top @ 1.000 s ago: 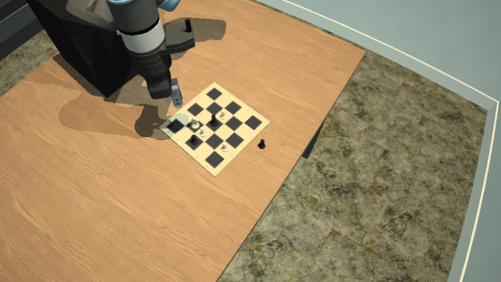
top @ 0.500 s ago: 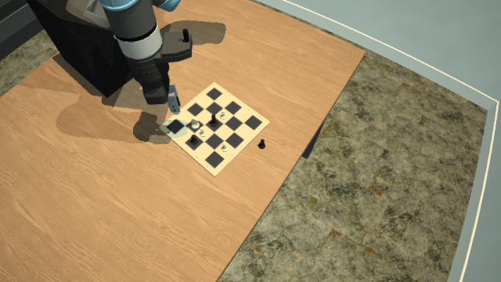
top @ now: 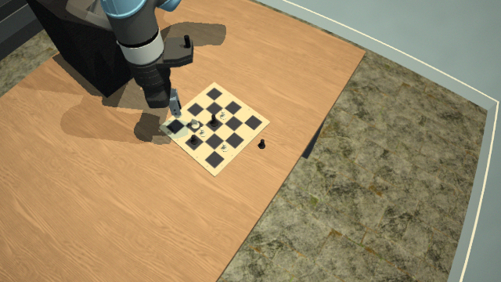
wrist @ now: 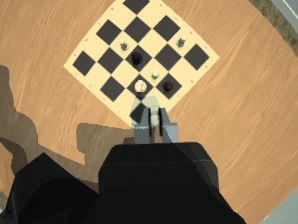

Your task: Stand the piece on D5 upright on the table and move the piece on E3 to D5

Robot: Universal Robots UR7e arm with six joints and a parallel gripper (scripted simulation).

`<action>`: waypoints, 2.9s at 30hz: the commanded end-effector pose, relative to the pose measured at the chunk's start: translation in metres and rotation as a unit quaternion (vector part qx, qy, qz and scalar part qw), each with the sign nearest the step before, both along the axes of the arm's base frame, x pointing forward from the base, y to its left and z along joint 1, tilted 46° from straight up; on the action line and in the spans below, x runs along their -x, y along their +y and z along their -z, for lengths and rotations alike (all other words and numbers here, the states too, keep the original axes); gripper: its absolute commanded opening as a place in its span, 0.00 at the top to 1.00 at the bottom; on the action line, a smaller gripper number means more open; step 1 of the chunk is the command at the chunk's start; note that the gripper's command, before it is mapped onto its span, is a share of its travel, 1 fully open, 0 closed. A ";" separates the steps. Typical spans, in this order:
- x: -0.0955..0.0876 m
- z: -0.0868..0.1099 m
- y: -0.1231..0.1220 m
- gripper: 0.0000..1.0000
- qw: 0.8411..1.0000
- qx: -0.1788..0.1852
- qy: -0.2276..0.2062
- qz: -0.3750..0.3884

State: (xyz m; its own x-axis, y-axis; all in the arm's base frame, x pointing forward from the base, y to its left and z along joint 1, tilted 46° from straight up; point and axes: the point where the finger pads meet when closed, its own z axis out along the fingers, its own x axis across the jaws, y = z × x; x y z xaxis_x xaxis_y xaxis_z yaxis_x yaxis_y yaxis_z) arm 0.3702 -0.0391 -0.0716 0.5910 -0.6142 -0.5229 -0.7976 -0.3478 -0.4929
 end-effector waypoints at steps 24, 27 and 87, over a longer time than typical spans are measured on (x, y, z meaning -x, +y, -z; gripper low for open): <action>-0.013 0.058 0.058 1.00 1.000 0.000 0.000 0.001; -0.013 0.058 0.058 1.00 1.000 0.000 0.000 0.001; -0.013 0.058 0.057 1.00 1.000 0.000 0.000 0.000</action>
State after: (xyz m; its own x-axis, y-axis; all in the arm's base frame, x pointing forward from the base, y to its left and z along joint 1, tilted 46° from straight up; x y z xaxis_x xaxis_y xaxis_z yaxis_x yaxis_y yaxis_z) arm 0.3829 0.0189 -0.1297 0.5911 -0.6139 -0.5232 -0.7975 -0.3479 -0.4928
